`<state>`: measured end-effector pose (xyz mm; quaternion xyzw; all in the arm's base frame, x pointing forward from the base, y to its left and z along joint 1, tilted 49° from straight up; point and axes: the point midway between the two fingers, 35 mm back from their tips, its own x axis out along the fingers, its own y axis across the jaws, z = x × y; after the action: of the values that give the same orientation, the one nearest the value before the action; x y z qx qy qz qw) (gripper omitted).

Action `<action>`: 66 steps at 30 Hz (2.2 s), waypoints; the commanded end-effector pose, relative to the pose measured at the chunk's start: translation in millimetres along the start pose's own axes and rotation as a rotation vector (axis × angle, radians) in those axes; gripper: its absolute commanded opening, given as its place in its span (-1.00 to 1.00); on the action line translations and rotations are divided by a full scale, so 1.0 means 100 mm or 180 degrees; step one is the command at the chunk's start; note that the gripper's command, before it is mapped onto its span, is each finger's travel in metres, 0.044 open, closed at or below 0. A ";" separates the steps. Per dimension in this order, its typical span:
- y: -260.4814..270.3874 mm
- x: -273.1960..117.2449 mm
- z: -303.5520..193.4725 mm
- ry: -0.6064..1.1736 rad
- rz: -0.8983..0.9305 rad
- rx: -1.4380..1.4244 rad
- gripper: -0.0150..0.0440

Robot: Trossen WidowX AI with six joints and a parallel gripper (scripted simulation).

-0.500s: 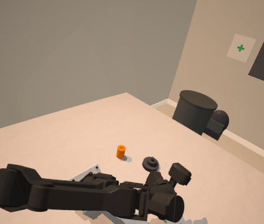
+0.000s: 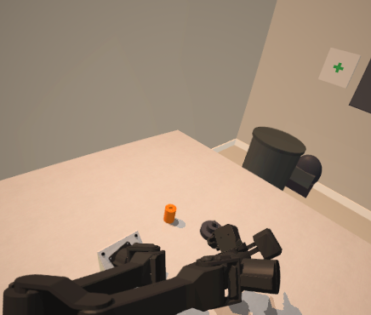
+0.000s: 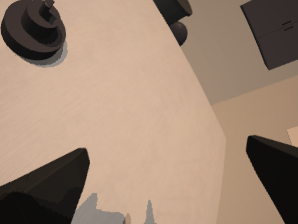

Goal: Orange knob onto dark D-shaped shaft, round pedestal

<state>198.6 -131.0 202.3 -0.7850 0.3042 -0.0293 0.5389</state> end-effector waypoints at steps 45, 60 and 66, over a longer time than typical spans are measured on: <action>1.02 0.45 2.51 0.2731 0.2675 0.3346 1.00; 1.25 0.33 2.80 0.3218 0.1913 0.3437 1.00; 1.25 0.33 2.80 0.3218 0.1913 0.3437 1.00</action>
<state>272.9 52.8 -30.3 -0.1906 0.6653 -0.3640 0.6234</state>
